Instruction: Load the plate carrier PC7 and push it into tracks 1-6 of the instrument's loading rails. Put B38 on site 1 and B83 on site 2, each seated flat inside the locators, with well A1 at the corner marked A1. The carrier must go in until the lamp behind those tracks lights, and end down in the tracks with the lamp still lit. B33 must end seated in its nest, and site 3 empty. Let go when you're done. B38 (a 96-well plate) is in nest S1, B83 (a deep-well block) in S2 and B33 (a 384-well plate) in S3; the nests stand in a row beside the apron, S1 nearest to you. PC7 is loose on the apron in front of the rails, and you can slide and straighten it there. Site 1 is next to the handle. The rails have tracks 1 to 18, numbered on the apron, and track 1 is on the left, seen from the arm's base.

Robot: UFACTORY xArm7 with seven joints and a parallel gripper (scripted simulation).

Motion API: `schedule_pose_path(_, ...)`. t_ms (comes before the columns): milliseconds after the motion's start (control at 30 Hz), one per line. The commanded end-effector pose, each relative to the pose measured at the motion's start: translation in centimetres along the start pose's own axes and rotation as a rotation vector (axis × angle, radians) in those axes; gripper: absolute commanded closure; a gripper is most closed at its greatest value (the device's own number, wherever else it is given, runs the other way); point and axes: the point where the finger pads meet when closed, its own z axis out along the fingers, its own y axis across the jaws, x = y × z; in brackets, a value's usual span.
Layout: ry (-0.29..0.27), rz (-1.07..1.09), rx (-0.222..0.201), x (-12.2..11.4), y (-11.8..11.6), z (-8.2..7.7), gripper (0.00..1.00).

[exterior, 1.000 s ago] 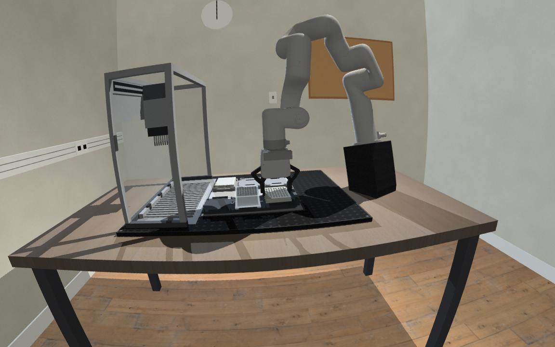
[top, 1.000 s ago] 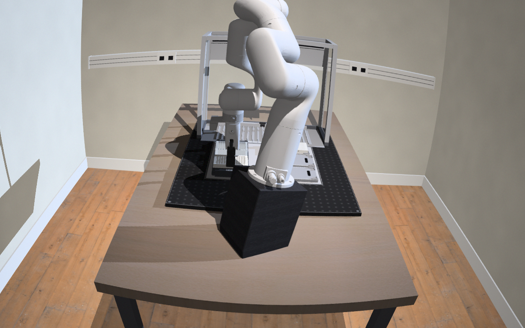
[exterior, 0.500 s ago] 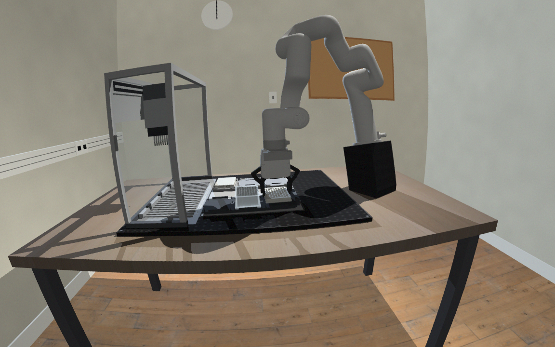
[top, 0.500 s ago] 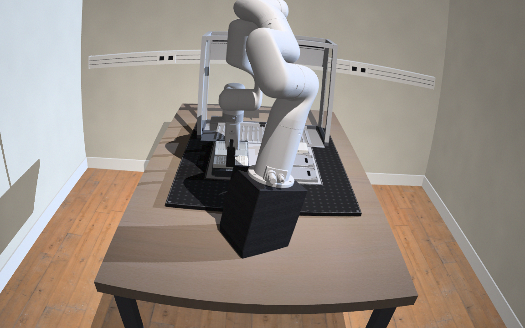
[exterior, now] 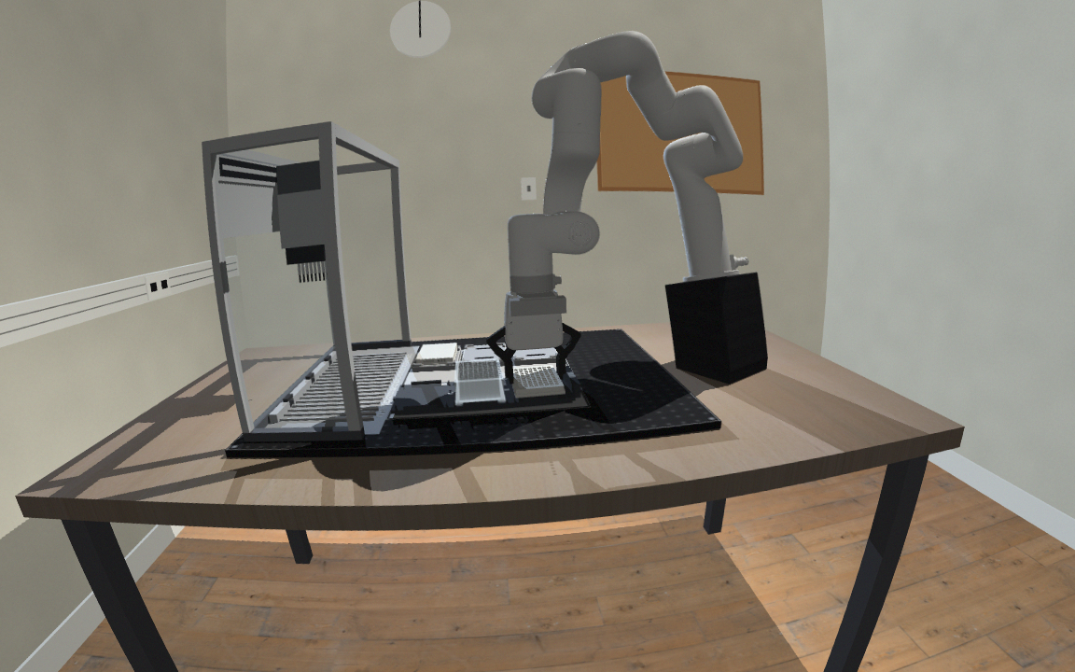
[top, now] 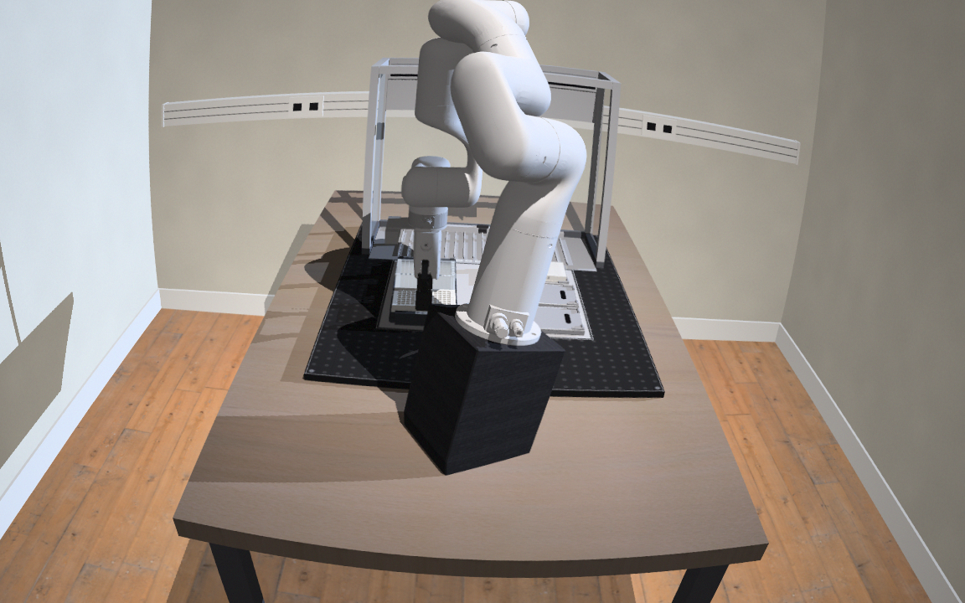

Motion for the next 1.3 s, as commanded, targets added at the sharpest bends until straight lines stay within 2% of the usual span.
schedule_pose_path(0, 0.002, 0.000, -0.003, 0.06, 0.13, 0.16, 1.00)
schedule_pose_path(600, 0.002, 0.000, -0.003, 0.07, 0.13, 0.15, 1.00)
schedule_pose_path(633, 0.002, 0.000, -0.003, 0.06, 0.13, 0.22, 0.00)
schedule_pose_path(1267, 0.002, 0.000, -0.003, 0.07, 0.13, 0.22, 0.00)
